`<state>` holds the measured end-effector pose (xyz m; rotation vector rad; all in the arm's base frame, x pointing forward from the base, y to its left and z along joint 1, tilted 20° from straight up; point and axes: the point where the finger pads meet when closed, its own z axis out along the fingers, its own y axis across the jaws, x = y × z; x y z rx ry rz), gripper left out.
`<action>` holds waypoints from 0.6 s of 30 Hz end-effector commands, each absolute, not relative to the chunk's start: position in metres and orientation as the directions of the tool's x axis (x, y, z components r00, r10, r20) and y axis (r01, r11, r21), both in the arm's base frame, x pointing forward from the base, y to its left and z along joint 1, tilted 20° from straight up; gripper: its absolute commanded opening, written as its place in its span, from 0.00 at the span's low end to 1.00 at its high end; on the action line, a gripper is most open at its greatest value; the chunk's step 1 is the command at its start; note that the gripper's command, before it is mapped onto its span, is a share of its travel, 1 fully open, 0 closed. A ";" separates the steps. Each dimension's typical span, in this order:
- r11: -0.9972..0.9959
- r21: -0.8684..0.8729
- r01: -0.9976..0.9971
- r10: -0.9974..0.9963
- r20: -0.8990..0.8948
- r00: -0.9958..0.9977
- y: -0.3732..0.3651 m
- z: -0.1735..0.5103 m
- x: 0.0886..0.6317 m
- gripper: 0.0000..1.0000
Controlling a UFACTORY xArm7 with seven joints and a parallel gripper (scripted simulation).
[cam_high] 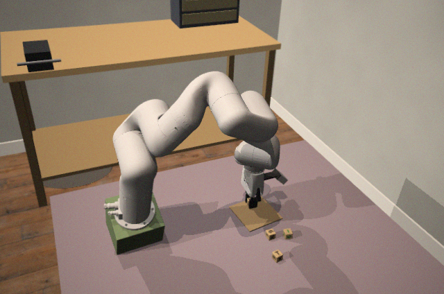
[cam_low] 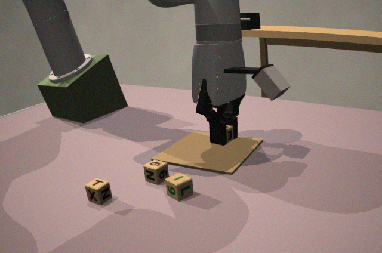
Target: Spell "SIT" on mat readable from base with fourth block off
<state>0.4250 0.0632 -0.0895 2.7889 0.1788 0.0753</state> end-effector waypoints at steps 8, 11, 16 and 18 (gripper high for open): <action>-0.933 0.340 0.115 0.135 0.034 0.990 0.065 -0.088 0.426 0.26; -0.933 0.340 0.115 0.135 0.034 0.990 0.065 -0.088 0.426 0.30; -0.933 0.340 0.115 0.135 0.034 0.990 0.065 -0.088 0.426 0.38; -0.933 0.340 0.115 0.135 0.034 0.990 0.065 -0.088 0.426 0.38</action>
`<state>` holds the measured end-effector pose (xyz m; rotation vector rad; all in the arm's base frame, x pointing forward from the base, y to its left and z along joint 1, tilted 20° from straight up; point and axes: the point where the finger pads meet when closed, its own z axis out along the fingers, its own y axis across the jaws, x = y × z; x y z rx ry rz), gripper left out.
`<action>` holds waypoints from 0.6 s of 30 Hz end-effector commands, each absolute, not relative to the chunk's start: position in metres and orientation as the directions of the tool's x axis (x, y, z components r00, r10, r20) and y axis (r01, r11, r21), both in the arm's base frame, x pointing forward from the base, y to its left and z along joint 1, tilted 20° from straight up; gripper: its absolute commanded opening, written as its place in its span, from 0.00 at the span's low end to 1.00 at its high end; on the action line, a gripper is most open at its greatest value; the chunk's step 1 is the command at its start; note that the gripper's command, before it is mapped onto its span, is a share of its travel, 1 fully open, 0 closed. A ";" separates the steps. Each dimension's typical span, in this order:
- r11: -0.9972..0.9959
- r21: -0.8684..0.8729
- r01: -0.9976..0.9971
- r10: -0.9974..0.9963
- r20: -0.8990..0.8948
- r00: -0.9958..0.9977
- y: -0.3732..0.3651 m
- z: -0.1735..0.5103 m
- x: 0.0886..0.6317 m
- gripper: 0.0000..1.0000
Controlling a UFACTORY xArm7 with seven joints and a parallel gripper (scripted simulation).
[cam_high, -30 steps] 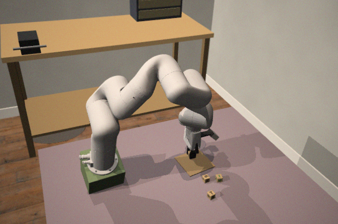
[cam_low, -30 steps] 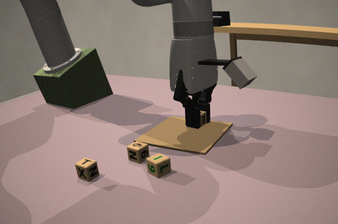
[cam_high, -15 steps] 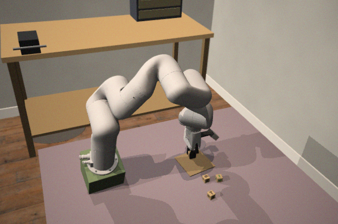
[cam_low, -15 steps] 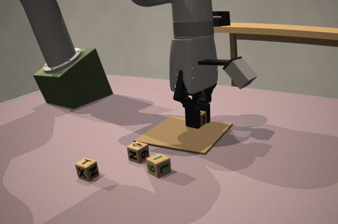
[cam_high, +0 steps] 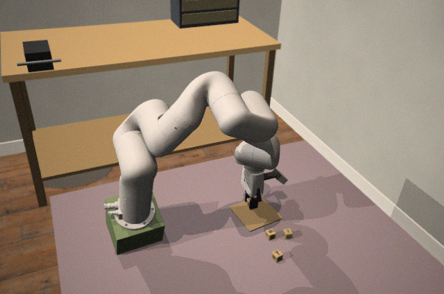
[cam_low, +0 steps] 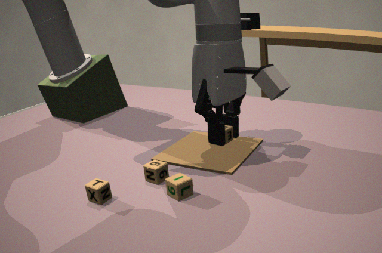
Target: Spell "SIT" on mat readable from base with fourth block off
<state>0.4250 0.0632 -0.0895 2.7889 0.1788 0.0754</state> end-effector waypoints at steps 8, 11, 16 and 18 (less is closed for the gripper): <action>-0.933 0.340 0.115 0.135 0.034 0.990 0.065 -0.088 0.426 0.42; -0.933 0.340 0.115 0.135 0.034 0.990 0.065 -0.088 0.426 0.42; -0.933 0.340 0.115 0.135 0.034 0.990 0.066 -0.086 0.426 0.42; -0.933 0.340 0.115 0.135 0.034 0.990 0.067 -0.082 0.426 0.42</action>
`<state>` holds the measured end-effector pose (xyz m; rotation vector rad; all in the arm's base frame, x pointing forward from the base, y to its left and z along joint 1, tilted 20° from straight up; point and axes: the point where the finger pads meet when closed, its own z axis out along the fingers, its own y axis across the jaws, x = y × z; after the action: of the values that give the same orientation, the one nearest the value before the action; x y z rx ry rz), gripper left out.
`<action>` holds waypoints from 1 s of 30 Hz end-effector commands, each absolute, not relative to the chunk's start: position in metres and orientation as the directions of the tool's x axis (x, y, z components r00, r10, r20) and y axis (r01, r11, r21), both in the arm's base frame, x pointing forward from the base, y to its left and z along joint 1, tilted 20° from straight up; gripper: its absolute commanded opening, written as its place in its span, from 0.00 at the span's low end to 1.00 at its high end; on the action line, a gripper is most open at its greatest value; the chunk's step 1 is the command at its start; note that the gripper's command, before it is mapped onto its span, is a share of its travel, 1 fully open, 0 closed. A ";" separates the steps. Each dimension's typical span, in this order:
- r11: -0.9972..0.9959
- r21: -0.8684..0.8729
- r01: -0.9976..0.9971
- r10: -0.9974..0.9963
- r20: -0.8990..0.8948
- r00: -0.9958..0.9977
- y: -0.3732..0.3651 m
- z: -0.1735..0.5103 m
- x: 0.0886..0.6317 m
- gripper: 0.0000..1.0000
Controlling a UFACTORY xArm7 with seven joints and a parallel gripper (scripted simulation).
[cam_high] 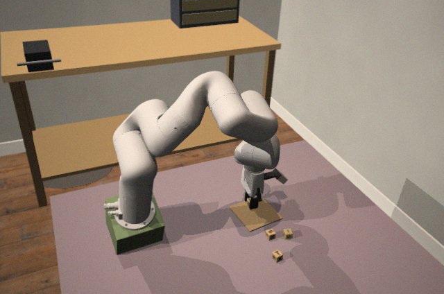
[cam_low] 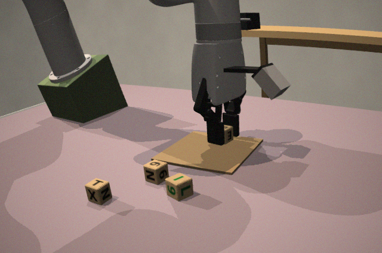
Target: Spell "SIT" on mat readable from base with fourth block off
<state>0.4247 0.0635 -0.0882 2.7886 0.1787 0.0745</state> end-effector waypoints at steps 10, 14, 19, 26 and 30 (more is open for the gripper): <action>-0.933 0.340 0.115 0.135 0.034 0.990 0.079 -0.048 0.423 0.42; -0.933 0.340 0.115 0.135 0.034 0.990 0.086 -0.027 0.421 0.42; -0.933 0.340 0.115 0.135 0.034 0.990 0.093 -0.009 0.420 0.42; -0.933 0.340 0.115 0.135 0.034 0.990 0.095 -0.004 0.419 0.42; -0.933 0.340 0.115 0.135 0.034 0.990 0.095 -0.004 0.419 1.00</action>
<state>0.4182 0.0928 -0.0064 2.7887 0.1787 0.0751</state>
